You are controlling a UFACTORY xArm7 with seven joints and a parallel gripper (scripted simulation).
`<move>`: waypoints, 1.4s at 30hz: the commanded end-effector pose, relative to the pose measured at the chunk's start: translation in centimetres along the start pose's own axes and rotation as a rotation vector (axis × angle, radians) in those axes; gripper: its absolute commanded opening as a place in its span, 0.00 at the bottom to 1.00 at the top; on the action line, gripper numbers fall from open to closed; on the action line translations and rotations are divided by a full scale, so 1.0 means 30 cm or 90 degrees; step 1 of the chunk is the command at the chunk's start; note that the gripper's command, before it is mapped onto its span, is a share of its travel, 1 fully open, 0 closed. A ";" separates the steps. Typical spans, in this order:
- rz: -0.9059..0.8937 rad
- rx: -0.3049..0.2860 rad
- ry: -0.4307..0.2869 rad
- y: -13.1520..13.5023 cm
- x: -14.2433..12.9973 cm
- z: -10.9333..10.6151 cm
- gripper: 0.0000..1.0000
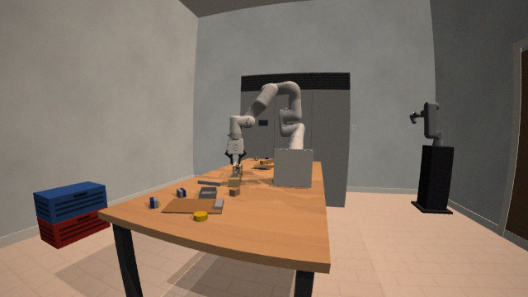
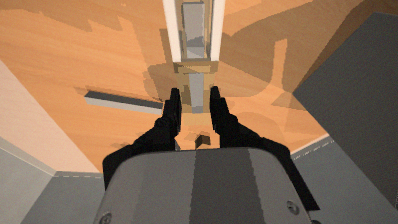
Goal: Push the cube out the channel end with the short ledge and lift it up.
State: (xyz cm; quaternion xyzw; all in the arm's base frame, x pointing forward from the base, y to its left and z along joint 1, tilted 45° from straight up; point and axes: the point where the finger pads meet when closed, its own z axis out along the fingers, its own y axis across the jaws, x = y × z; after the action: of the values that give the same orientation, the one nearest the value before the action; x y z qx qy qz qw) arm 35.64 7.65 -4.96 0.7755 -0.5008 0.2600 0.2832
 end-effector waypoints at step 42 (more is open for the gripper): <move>-0.807 -0.002 0.001 -0.508 -0.302 -0.047 0.38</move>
State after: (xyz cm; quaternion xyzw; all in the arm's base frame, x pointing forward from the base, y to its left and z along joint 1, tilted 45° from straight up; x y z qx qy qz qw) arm 46.30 19.20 -12.90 0.9214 0.0524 0.0446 0.3825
